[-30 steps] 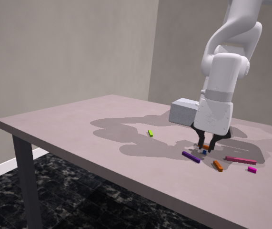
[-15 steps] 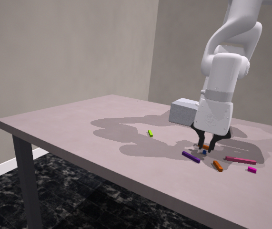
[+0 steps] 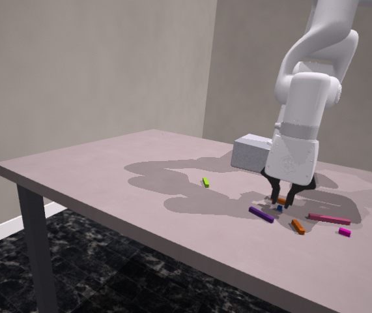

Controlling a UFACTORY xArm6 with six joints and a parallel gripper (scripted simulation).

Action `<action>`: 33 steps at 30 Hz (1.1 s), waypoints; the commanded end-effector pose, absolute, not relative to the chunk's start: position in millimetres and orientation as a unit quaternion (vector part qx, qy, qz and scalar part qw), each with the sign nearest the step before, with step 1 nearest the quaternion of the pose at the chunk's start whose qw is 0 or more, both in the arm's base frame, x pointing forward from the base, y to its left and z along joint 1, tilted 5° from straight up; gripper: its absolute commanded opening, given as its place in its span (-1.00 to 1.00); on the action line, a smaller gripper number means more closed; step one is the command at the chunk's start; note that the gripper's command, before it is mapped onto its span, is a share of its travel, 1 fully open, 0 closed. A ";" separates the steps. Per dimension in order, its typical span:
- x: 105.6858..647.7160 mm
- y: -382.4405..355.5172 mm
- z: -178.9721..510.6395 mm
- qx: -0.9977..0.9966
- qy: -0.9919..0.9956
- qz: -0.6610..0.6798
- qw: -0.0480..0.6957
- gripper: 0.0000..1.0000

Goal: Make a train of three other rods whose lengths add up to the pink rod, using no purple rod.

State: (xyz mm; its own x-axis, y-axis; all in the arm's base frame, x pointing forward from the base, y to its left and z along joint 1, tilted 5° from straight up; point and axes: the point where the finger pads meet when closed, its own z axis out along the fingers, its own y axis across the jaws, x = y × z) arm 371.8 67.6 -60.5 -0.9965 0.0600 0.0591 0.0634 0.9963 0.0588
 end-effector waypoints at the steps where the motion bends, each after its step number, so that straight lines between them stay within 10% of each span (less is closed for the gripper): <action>1: 373.2 67.8 -59.5 -0.031 -0.999 -0.031 0.027 -0.51; 33: 372.7 68.4 -69.2 -0.031 -0.999 -0.031 0.027 -0.51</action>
State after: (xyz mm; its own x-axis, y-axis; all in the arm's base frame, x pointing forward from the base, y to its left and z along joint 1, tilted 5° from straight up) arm 371.4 67.9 -66.6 -0.9964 0.0600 0.0592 0.0634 0.9963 0.0585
